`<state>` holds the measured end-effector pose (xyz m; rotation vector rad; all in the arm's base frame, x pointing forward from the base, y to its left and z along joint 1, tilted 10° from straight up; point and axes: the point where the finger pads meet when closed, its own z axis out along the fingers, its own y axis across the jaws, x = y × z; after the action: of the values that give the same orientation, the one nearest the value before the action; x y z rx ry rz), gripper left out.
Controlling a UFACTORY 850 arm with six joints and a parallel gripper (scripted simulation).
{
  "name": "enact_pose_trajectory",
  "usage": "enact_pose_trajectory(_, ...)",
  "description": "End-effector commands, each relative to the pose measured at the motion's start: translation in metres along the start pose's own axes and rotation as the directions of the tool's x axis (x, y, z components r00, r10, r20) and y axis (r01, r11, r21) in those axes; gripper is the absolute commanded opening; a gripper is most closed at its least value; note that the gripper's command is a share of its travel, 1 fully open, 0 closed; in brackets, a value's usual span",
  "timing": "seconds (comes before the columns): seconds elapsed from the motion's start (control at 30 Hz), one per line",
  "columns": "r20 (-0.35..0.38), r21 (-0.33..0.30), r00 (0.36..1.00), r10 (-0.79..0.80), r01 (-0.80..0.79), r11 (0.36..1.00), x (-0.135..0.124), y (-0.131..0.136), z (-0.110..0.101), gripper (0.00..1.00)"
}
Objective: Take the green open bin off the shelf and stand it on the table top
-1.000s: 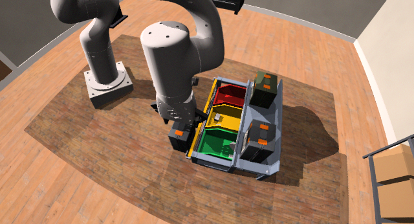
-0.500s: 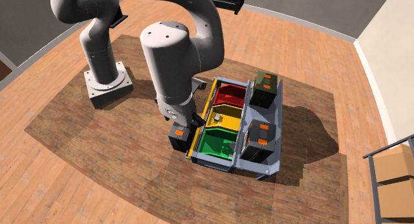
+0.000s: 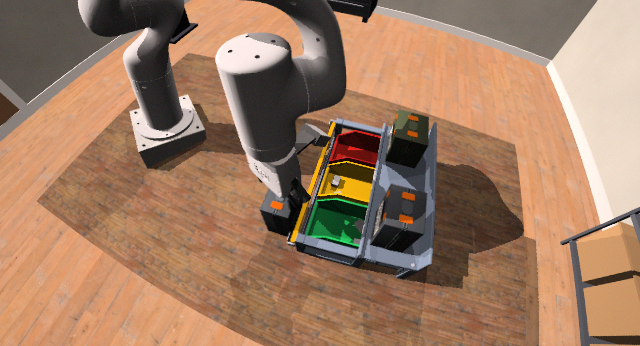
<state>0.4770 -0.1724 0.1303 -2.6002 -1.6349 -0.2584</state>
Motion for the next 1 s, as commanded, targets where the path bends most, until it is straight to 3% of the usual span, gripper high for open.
enact_pose_trajectory(0.0, 0.005, 0.001, 1.0, 0.003, -0.003, 1.0, 0.0001, 0.0008, -0.0007, 1.0)
enact_pose_trajectory(0.17, 0.005, 0.001, 1.0, 0.003, -0.003, 1.0, 0.0001, 0.0008, -0.0007, 1.0)
enact_pose_trajectory(0.33, 0.005, 0.0, 0.966, 0.26, -0.26, 0.966, 0.0001, 0.0008, -0.0007, 1.0)
enact_pose_trajectory(0.73, 0.005, 0.0, 0.966, 0.26, -0.26, 0.966, 0.0001, 0.0008, -0.0007, 1.0)
enact_pose_trajectory(0.9, 0.004, -0.001, 0.867, 0.499, -0.499, 0.867, 0.0001, 0.0008, -0.0008, 1.0)
enact_pose_trajectory(0.97, 0.004, -0.001, 0.867, 0.499, -0.499, 0.867, 0.0001, 0.0008, -0.0008, 1.0)
